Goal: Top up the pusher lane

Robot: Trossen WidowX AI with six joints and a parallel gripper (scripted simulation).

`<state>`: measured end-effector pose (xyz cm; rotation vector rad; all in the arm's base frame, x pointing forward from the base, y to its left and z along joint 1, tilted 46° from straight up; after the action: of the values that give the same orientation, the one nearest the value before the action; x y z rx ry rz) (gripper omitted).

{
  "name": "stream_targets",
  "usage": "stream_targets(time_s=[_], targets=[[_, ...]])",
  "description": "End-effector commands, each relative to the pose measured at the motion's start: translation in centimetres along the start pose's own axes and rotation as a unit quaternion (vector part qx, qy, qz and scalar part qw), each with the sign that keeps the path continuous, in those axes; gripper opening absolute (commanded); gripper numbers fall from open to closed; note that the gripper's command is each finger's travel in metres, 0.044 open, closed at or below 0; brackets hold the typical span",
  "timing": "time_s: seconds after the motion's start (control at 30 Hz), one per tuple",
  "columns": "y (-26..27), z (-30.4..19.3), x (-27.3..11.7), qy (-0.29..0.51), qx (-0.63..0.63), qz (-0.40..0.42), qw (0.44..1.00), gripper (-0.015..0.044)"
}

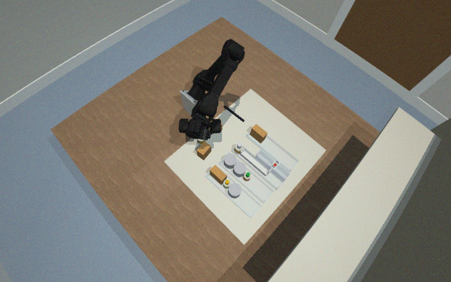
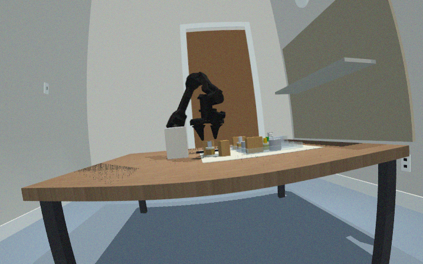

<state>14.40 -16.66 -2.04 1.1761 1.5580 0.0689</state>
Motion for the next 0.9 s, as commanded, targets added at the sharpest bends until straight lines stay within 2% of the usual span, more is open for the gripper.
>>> stream_targets(time_s=[0.0,0.87], targets=[[-0.1,-0.1,0.9,0.0,0.005,0.004,1.0,0.044],[0.0,-0.1,5.0,0.001,0.004,0.004,1.0,0.044]])
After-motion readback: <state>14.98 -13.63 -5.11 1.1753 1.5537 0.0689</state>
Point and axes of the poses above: the point midway between the two fingers, 35 mm back from their tips, its own x axis out along the fingers, its own y axis across the jaws, z = x × y, the point moved 8 cm from there along -x, back along the fingers, and after that the axes turned 12 degrees about -x, right-handed, at the moved point
